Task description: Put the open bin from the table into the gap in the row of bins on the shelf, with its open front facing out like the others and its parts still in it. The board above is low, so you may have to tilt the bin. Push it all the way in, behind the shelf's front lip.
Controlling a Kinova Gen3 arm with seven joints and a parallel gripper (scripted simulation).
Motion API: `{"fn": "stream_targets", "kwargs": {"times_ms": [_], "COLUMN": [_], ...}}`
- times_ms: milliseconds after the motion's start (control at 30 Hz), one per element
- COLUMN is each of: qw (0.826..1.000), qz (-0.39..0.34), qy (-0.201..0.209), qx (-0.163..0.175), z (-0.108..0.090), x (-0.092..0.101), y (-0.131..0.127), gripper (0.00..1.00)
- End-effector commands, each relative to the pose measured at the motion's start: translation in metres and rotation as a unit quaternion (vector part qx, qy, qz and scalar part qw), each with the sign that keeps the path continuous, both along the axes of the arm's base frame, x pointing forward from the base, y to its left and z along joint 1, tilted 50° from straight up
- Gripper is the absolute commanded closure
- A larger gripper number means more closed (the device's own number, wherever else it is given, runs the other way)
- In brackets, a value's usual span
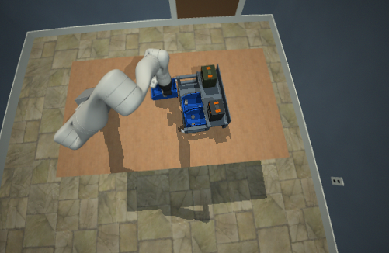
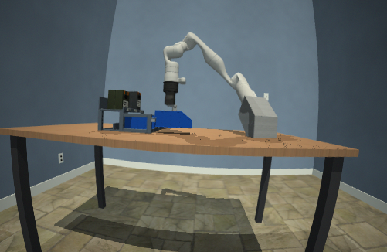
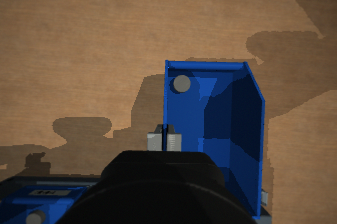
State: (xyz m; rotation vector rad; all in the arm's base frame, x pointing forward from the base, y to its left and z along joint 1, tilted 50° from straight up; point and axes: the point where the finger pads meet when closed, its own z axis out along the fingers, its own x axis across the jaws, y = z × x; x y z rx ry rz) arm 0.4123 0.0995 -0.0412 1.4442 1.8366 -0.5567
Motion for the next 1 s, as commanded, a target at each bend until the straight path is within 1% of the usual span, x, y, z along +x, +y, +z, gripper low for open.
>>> {"fn": "stream_targets", "kwargs": {"times_ms": [0,467,967], "qw": [1.0,1.0,0.999], "qz": [0.001,-0.003,-0.036], "qy": [0.0,0.003,0.031], "qx": [0.001,0.0,-0.004], "z": [0.0003,0.0007,0.0035], "x": [0.0002,0.0004,0.0019], "y": [0.0015,0.0019,0.0054], "gripper": [1.0,1.0,1.0]}}
